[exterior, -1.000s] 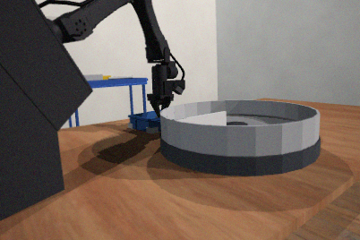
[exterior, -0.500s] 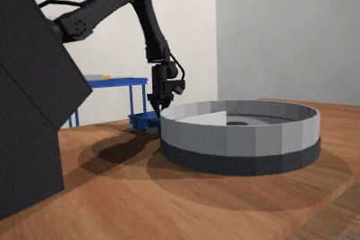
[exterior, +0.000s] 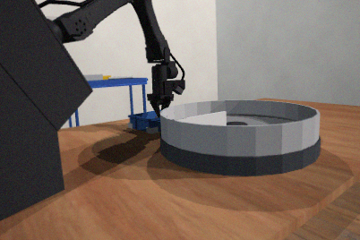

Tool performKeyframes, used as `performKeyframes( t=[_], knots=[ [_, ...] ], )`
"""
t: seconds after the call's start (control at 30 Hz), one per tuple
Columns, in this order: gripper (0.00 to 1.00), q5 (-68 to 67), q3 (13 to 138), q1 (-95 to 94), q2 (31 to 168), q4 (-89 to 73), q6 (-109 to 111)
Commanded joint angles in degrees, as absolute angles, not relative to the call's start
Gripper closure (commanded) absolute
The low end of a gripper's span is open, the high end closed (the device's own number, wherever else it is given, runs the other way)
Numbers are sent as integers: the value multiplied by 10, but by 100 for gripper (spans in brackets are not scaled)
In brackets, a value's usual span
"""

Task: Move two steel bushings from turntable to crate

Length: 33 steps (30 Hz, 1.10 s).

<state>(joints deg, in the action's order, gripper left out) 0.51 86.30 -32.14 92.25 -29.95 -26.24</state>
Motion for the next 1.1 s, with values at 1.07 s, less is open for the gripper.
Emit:
performKeyframes(
  t=[1.07],
  knots=[
    [100, 8, 850, -311, 926, -281, -258]
  ],
)
